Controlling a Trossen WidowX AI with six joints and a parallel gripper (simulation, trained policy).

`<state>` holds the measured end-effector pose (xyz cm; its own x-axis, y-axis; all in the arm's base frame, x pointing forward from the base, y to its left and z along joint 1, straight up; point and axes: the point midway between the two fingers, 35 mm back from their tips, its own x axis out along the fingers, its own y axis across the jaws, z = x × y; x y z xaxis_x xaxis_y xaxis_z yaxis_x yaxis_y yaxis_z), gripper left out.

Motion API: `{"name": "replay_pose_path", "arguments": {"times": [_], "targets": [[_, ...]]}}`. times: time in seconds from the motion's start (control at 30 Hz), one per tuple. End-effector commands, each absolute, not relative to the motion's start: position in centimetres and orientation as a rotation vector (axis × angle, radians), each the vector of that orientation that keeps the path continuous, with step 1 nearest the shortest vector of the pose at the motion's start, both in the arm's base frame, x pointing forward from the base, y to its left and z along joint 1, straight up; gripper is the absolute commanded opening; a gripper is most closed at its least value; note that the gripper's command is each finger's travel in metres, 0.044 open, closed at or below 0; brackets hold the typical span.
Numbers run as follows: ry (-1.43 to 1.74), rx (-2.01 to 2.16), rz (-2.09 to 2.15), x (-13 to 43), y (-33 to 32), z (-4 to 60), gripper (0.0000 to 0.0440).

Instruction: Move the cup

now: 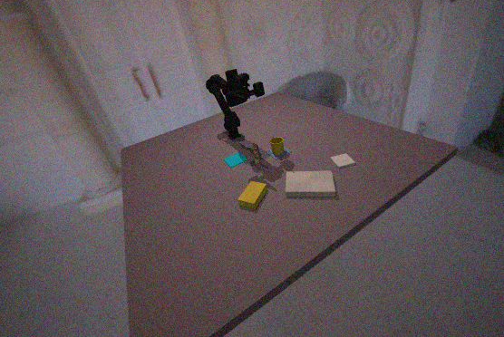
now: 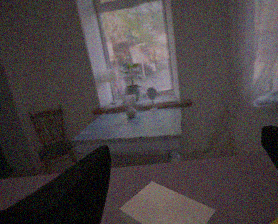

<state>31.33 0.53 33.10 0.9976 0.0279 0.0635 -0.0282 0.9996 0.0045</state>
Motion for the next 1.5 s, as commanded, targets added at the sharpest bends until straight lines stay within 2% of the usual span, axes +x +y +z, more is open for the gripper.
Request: {"name": "replay_pose_path", "arguments": {"times": [0.0, 0.33, 0.4, 0.57, 0.87, 1.47], "targets": [[-0.064, 0.006, 0.030, 31.4, 0.6, 33.2, 0.0374], [-0.021, 0.029, 0.041, 31.8, 1.0, 34.0, 0.0112], [-0.003, 0.041, 0.041, 32.0, 1.1, 34.0, 0.0076], [0.045, 0.086, 0.050, 32.5, 1.5, 34.1, 0.0082], [0.138, 0.186, 0.064, 33.4, 2.4, 34.5, 0.0139], [0.351, 0.404, 0.057, 34.9, 4.5, 34.7, 0.0158]]}}
